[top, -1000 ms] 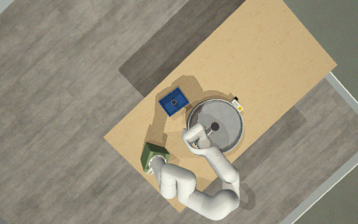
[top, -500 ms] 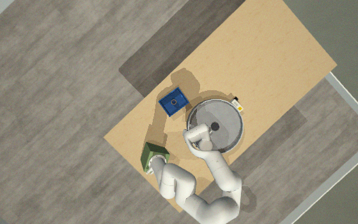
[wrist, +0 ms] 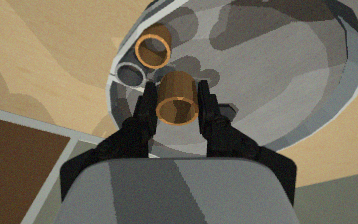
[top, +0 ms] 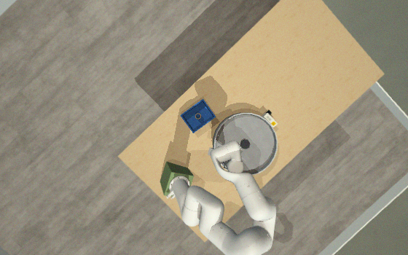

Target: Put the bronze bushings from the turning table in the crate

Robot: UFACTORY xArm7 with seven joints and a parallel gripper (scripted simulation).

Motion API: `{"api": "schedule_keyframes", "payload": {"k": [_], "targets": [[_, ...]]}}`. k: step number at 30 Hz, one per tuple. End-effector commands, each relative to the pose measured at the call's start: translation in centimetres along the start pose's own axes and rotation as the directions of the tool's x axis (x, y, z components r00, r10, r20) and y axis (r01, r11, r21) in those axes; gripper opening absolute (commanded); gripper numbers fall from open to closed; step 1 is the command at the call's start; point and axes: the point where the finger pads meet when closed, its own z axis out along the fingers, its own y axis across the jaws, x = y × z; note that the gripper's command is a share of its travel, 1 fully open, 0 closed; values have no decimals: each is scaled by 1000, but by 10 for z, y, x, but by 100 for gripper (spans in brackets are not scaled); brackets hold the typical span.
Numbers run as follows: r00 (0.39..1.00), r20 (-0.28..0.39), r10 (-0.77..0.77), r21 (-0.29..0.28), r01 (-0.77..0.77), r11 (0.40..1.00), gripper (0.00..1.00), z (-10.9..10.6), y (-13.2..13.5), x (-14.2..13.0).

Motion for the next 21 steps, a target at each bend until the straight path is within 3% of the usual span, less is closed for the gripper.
{"api": "schedule_keyframes", "payload": {"k": [1, 7, 17, 19, 21], "targets": [[1000, 2, -1, -2, 1, 1000, 0, -1, 1, 0], [1000, 2, -20, -2, 20, 1000, 0, -1, 9, 12], [990, 3, -143, -2, 143, 990, 0, -1, 58, 93], [990, 3, -143, -2, 143, 990, 0, -1, 58, 93], [983, 3, -186, -2, 186, 983, 0, -1, 75, 121]]}}
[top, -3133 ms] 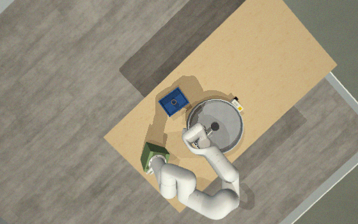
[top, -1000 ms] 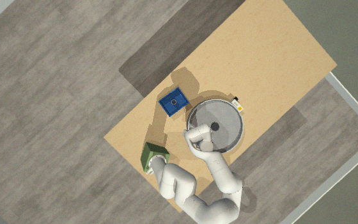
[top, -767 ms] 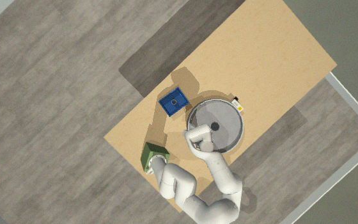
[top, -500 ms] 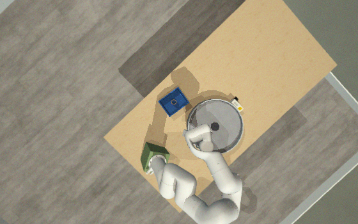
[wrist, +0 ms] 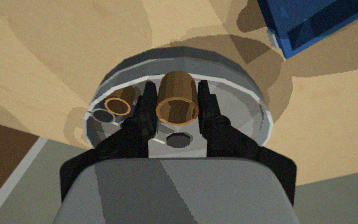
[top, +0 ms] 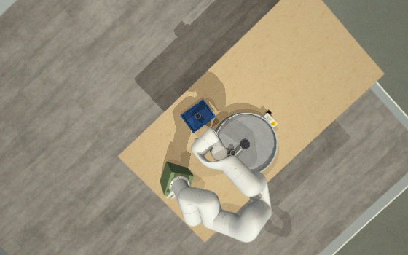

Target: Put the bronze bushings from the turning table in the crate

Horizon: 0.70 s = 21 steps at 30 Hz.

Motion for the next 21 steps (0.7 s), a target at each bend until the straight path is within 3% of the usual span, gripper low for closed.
{"api": "schedule_keyframes", "payload": {"k": [1, 13, 15, 21], "targets": [[999, 14, -45, 16, 45, 999, 0, 1, 30, 29], [984, 12, -178, 18, 178, 984, 0, 3, 95, 108], [984, 12, -178, 18, 178, 984, 0, 3, 95, 108], [972, 11, -235, 19, 235, 972, 0, 4, 123, 142]]}}
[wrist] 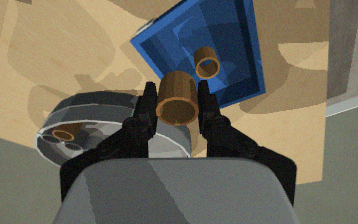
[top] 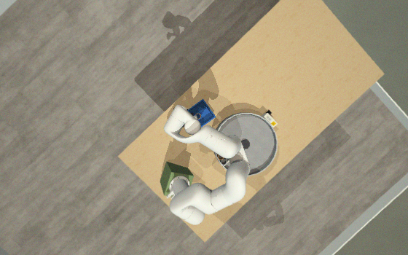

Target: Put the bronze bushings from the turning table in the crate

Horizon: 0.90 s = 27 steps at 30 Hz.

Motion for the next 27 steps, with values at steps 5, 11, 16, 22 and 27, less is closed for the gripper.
{"api": "schedule_keyframes", "payload": {"k": [5, 11, 16, 22, 27], "targets": [[999, -1, -37, 6, 37, 999, 0, -1, 24, 18], [999, -1, -37, 6, 37, 999, 0, -1, 24, 18], [999, -1, -37, 6, 37, 999, 0, -1, 24, 18], [999, -1, -37, 6, 37, 999, 0, 10, 24, 18], [999, -1, -37, 6, 37, 999, 0, 33, 24, 18]]}}
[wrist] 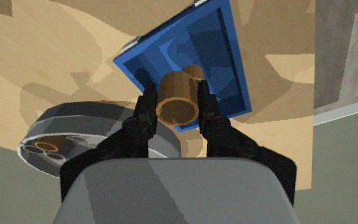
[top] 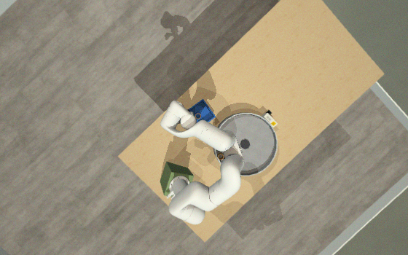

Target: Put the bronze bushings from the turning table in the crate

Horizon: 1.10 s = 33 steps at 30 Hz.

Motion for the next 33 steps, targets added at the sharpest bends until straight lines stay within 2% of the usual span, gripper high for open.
{"api": "schedule_keyframes", "payload": {"k": [1, 5, 8, 33], "targets": [[1000, 1, 0, -3, 0, 1000, 0, 10, 2, 0], [1000, 1, 0, -3, 0, 1000, 0, 32, 2, 0], [1000, 1, 0, -3, 0, 1000, 0, 40, 2, 1], [1000, 1, 0, -3, 0, 1000, 0, 47, 2, 1]]}}
